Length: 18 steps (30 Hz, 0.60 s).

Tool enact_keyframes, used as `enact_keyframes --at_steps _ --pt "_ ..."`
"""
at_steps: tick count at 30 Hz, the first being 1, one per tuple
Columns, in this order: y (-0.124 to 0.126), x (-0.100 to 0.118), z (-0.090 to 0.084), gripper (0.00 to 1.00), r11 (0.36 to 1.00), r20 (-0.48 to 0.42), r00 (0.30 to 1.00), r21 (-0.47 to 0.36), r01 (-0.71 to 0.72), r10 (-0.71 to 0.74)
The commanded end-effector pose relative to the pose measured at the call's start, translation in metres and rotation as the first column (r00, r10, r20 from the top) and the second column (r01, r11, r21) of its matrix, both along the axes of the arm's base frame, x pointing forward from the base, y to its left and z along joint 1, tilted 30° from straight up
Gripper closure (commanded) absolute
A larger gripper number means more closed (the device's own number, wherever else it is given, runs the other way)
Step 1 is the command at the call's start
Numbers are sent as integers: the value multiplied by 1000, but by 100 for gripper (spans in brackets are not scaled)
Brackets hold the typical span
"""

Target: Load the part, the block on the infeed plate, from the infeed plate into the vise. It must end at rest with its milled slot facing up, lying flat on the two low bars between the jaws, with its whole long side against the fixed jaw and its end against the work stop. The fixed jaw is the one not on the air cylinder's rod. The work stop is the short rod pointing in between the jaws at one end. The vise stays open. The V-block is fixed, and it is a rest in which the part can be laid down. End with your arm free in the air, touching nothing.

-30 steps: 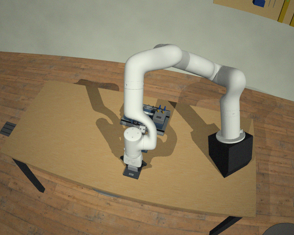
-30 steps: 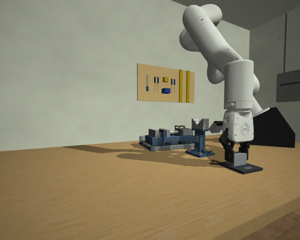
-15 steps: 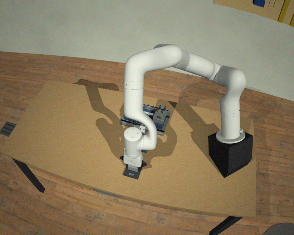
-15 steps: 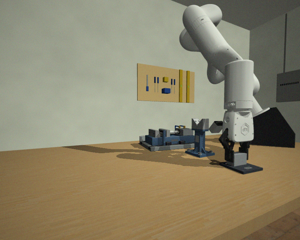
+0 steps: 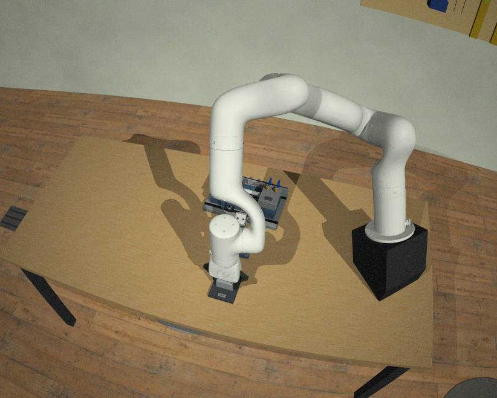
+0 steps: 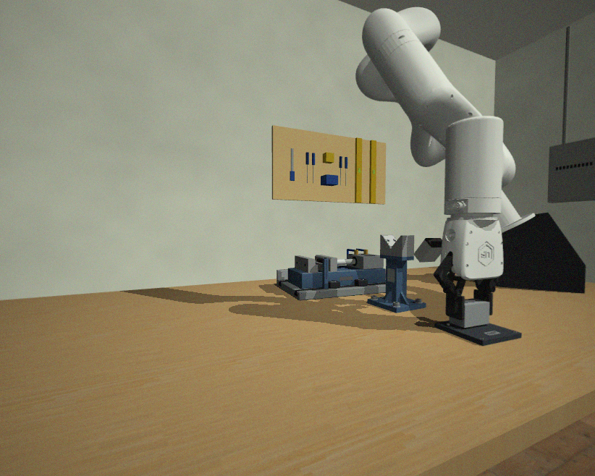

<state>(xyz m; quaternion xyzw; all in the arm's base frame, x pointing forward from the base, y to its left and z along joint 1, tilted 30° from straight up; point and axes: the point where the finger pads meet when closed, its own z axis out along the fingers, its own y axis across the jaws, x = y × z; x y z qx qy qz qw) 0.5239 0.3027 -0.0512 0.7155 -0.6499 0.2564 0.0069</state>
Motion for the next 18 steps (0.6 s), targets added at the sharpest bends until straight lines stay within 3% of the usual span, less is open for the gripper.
enact_keyframes --at_steps 1,8,18 --pt "3 -1 5 100 1000 1 1000 1 -1 1" --pt "6 -5 13 100 1000 1 1000 1 -1 1" --pt "16 -15 38 100 1000 1 1000 1 -1 1"
